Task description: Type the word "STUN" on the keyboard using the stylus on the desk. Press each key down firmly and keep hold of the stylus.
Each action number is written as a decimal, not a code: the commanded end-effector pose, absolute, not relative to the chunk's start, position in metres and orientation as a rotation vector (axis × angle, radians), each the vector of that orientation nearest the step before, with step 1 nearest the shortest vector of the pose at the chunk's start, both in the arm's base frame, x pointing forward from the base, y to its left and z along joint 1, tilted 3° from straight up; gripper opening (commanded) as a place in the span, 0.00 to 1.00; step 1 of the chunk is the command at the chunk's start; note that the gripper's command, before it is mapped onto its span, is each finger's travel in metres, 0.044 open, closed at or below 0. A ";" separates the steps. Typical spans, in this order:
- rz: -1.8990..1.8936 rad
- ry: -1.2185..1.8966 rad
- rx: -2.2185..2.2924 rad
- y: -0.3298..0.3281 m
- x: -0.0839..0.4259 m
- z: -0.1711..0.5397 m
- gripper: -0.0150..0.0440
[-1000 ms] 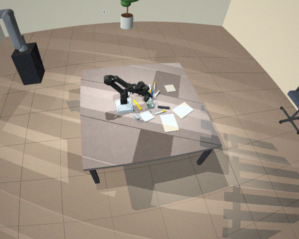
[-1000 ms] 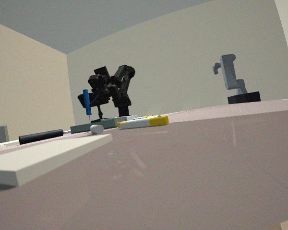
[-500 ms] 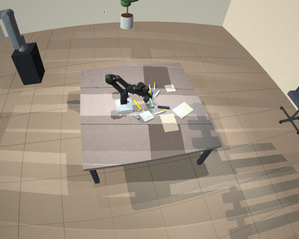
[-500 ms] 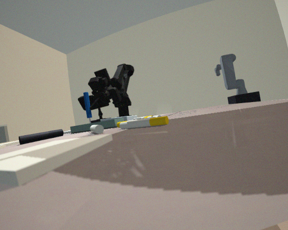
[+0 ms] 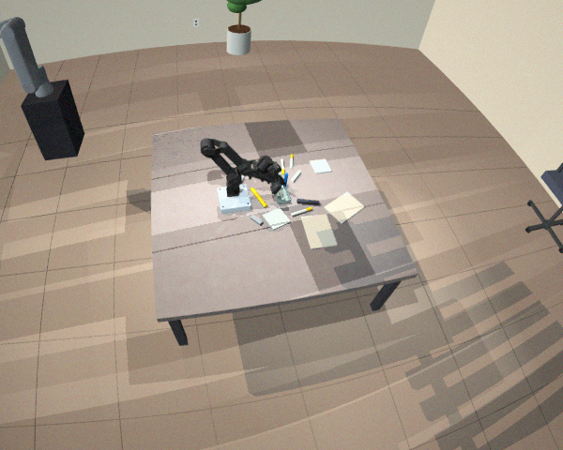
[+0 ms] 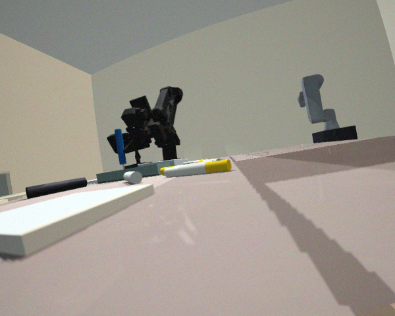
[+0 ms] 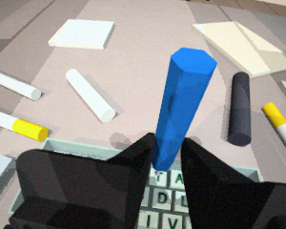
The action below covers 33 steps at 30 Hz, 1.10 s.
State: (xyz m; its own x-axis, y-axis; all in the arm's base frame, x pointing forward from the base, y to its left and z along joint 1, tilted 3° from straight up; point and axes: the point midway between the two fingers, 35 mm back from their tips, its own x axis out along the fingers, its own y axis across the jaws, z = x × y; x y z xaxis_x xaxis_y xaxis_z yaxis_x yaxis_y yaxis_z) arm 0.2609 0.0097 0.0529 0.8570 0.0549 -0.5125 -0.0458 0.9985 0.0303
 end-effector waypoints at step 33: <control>0.045 0.541 0.020 0.008 0.260 0.088 0.33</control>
